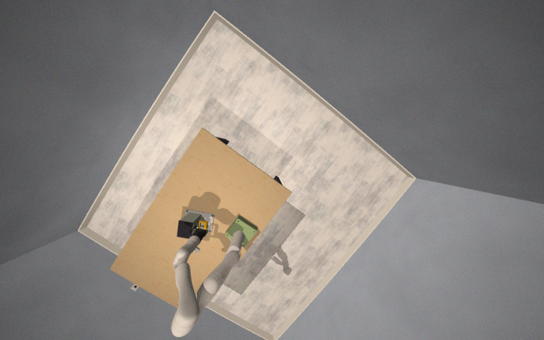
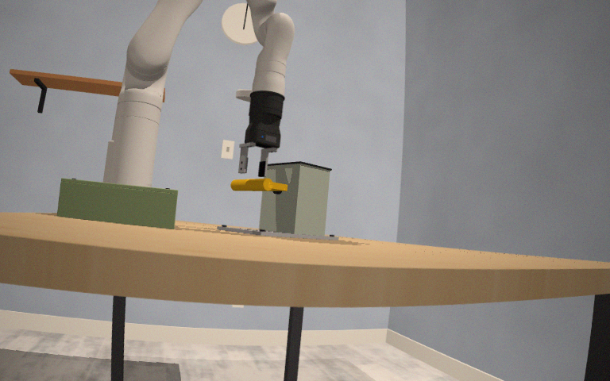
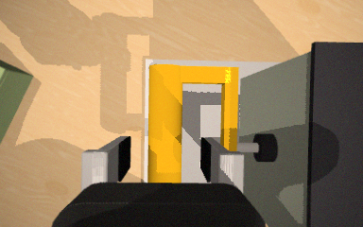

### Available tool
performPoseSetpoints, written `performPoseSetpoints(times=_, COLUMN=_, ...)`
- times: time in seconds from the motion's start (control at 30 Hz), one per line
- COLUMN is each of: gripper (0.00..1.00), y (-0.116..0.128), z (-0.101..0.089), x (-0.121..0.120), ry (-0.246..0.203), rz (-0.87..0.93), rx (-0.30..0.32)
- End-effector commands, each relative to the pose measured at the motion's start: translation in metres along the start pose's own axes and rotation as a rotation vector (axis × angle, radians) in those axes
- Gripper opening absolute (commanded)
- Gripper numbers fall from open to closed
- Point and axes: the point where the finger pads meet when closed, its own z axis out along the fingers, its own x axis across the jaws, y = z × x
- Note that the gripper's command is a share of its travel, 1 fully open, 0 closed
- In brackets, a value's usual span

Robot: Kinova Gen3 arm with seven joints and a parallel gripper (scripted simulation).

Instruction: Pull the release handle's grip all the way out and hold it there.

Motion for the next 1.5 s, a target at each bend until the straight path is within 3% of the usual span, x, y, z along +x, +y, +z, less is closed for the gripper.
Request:
performPoseSetpoints(times=0.0, gripper=0.97, y=0.003, z=0.003, x=-0.001, ry=-0.001, rz=-0.002, rx=-0.004)
performPoseSetpoints(times=1.47, gripper=0.97, y=0.002, z=0.040, x=-0.002, ry=-0.002, rz=-0.002, rx=-0.002)
